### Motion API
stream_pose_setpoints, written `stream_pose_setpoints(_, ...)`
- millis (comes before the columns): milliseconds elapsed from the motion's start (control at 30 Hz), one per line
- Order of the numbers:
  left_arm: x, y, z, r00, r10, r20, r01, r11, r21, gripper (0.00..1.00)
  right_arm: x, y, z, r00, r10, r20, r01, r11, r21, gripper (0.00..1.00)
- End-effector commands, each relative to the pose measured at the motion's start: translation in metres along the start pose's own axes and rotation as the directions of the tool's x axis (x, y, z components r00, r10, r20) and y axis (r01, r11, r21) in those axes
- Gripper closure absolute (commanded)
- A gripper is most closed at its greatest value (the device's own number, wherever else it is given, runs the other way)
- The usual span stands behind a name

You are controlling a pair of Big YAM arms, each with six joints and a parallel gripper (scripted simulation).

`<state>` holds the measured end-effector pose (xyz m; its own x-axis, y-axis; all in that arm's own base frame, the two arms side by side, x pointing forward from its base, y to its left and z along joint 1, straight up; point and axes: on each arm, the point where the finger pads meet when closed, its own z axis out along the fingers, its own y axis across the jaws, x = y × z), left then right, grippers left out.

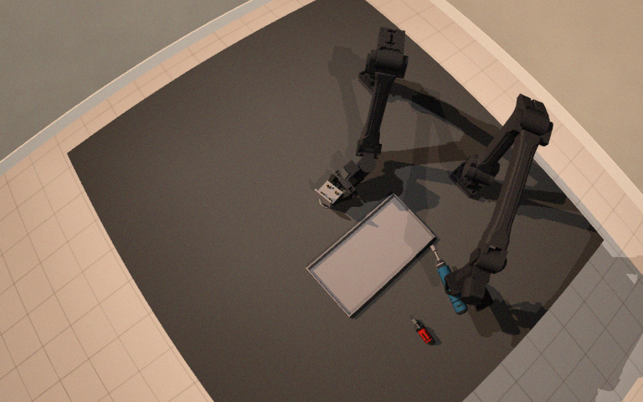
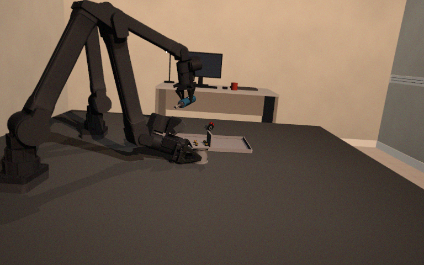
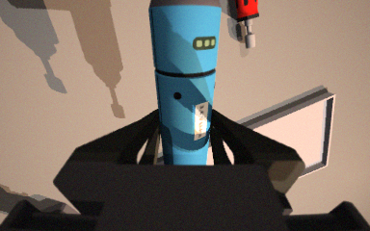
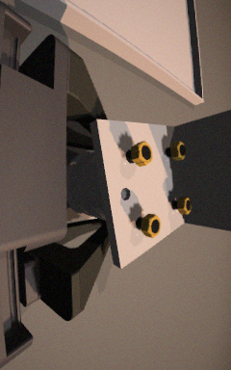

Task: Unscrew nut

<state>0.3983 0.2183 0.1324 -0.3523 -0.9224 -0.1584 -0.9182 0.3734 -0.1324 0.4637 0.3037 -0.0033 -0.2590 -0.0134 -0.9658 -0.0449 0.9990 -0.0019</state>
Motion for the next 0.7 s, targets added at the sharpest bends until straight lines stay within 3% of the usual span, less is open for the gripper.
stream_pose_setpoints(0, -0.033, -0.015, -0.035, 0.997, -0.048, 0.054, 0.046, 0.998, 0.042, 0.58, -0.01, 0.004, 0.003, 1.0, 0.018, 0.019, -0.018, 1.0, -0.004, 0.41)
stream_pose_setpoints(100, -0.037, -0.004, -0.028, 0.996, -0.086, 0.022, 0.086, 0.996, 0.007, 0.58, -0.01, 0.004, 0.003, 1.0, 0.018, 0.019, -0.018, 1.0, -0.004, 0.41)
stream_pose_setpoints(200, -0.041, 0.006, -0.04, 0.992, -0.124, 0.021, 0.124, 0.992, 0.0, 0.58, -0.01, 0.004, 0.003, 1.0, 0.018, 0.019, -0.018, 1.0, -0.004, 0.41)
stream_pose_setpoints(333, -0.046, 0.022, -0.03, 0.984, -0.176, -0.02, 0.174, 0.983, -0.05, 0.58, -0.01, 0.004, 0.003, 1.0, 0.018, 0.019, -0.018, 1.0, -0.004, 0.41)
stream_pose_setpoints(400, -0.047, 0.02, -0.047, 0.985, -0.175, 0.005, 0.175, 0.984, -0.024, 0.58, -0.01, 0.004, 0.003, 1.0, 0.018, 0.019, -0.018, 1.0, -0.004, 0.41)
stream_pose_setpoints(500, -0.041, 0.012, -0.046, 0.988, -0.153, 0.001, 0.153, 0.988, -0.021, 0.58, -0.01, 0.004, 0.003, 1.0, 0.018, 0.019, -0.018, 1.0, -0.004, 0.41)
stream_pose_setpoints(667, -0.05, 0.04, -0.033, 0.969, -0.241, -0.049, 0.236, 0.967, -0.091, 0.58, -0.01, 0.004, 0.003, 1.0, 0.018, 0.019, -0.018, 1.0, -0.004, 0.41)
